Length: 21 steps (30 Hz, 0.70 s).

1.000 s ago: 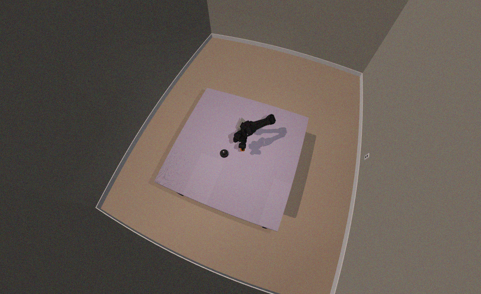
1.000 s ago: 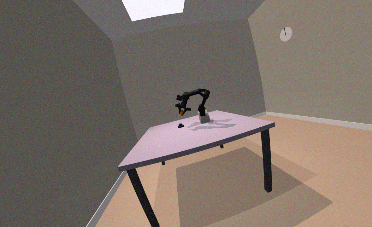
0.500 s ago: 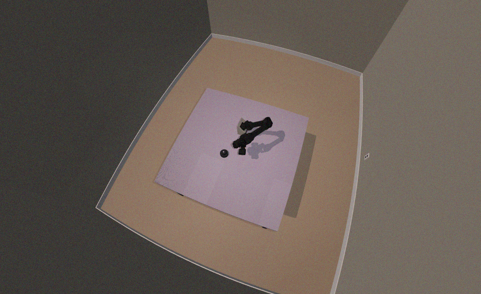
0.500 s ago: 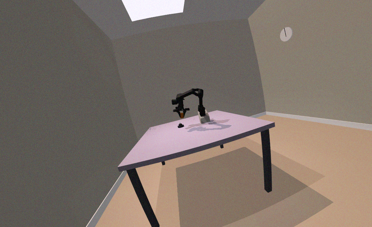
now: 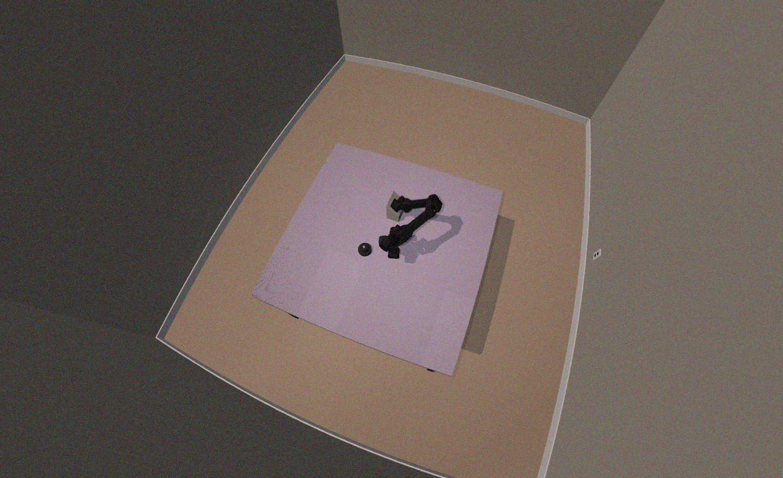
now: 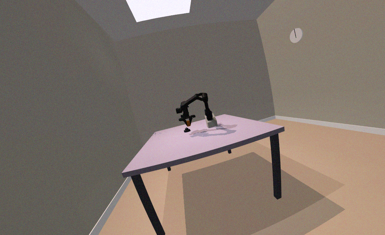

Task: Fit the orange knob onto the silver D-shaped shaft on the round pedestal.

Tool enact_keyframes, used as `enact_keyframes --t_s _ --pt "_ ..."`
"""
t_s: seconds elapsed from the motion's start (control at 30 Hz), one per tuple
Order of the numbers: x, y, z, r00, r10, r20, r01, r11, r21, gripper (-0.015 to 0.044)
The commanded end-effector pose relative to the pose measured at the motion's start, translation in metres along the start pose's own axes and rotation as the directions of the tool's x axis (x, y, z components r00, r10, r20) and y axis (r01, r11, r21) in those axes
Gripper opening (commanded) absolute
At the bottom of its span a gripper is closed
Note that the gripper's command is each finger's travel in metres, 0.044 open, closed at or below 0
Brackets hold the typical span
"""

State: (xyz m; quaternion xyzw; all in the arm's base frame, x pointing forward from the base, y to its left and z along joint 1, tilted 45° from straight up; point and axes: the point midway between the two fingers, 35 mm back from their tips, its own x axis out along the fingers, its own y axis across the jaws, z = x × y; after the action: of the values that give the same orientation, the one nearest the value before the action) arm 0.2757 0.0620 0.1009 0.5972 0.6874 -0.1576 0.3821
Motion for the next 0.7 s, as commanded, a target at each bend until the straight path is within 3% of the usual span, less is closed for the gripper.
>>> enact_keyframes --t_s 0.0,0.67 --pt "0.020 0.001 0.003 1.000 -0.010 0.003 0.010 1.000 0.007 0.0000" --pt "0.101 0.005 0.005 1.000 -0.019 -0.011 0.019 1.000 0.002 0.0000"
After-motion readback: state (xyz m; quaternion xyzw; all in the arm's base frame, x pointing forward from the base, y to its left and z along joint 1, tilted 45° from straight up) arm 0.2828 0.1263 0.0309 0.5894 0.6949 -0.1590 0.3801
